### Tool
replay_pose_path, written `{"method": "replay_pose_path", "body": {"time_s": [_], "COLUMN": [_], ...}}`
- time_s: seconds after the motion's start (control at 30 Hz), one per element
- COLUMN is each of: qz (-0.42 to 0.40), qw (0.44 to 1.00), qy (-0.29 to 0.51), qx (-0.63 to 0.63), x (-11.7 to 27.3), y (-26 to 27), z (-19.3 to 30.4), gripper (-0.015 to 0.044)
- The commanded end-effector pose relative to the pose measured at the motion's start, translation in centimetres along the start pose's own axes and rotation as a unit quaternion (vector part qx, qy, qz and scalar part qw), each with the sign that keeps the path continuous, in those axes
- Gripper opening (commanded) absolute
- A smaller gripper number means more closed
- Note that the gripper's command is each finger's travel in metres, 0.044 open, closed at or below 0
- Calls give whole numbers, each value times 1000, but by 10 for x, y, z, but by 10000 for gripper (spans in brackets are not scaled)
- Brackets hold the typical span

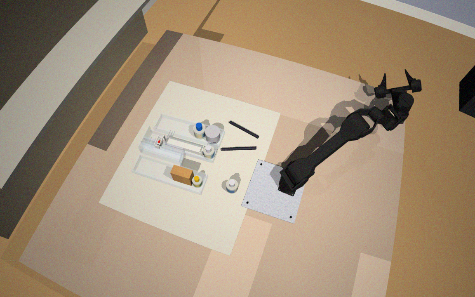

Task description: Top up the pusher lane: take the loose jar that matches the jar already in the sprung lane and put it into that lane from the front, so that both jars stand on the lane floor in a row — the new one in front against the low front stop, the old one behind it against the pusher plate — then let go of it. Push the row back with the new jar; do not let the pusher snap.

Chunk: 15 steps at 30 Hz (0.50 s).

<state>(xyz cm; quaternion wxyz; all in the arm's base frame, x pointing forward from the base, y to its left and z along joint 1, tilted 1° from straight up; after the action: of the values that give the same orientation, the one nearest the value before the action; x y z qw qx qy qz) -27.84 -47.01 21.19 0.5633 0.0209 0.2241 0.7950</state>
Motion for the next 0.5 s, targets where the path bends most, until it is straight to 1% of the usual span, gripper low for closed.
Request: {"method": "replay_pose_path", "body": {"time_s": [0.0, 0.03, 0.17, 0.27, 0.47], "qz": [1, 6, 41, 61, 120], "qw": [1000, 1000, 999, 998, 992], "qy": [0, 0, -4, -7, -11], "qx": [1, 2, 17, 27, 47], "x": [-2, -9, -57, -79, -126], "y": [-2, -7, -49, -74, -146], "z": [1, 3, 19, 28, 58], "gripper": [426, 440, 440, 440, 440]}}
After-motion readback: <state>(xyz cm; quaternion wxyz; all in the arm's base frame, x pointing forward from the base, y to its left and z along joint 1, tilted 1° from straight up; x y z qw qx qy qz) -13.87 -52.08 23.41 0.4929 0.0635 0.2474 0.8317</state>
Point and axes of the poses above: the point midway between the two fingers, 35 mm back from their tips, its own x axis back along the fingers, its own y axis across the jaws, z = x × y, the point moved 8 cm from there along x, back along the fingers, and after that the axes turned 13 degrees about -x, right-handed, at the moved point
